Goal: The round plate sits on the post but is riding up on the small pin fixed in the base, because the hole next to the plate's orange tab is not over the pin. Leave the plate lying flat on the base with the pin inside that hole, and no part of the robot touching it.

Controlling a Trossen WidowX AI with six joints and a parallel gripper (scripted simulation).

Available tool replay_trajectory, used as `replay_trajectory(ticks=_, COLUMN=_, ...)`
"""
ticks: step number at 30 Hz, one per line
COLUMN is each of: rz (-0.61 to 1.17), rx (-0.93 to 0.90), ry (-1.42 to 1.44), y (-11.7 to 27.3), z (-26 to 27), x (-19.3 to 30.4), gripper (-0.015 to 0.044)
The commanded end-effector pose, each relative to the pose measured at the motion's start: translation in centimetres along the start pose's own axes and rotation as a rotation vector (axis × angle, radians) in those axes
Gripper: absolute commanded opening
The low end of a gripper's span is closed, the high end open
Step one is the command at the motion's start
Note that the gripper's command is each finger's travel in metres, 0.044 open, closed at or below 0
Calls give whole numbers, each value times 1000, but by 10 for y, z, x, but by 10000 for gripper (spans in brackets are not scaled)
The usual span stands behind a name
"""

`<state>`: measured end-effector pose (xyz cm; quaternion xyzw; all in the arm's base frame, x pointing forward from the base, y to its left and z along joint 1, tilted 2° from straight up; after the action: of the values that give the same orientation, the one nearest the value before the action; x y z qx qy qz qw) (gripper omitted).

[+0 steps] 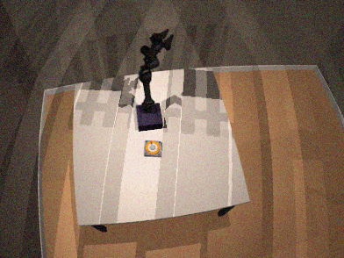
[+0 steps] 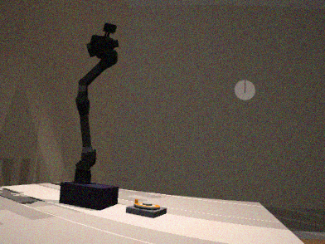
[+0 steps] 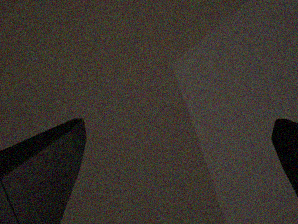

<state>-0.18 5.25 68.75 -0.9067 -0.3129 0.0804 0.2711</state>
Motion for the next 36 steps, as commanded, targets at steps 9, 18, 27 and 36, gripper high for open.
replay_trajectory(ticks=9, rz=214, rx=182, ry=-198, y=35, z=-4, x=87, gripper=164)
replay_trajectory(ticks=18, rz=525, rx=429, ry=-397, y=96, z=6, x=175, gripper=0)
replay_trajectory(ticks=27, rz=847, rx=645, ry=-611, y=168, z=39, x=243, gripper=0)
replay_trajectory(ticks=36, rz=1188, rx=824, ry=-795, y=244, z=90, x=284, gripper=0)
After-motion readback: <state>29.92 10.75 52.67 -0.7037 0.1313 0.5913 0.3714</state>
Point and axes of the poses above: the point midway between the two fingers, 35 mm back from their tips, its own y axis back along the fingers, its own z axis across the jaws, x = y × z, the point moved 9 cm from there along y, back along the fingers, and after that the axes turned 2 degrees about y, right-handed, at the moved point
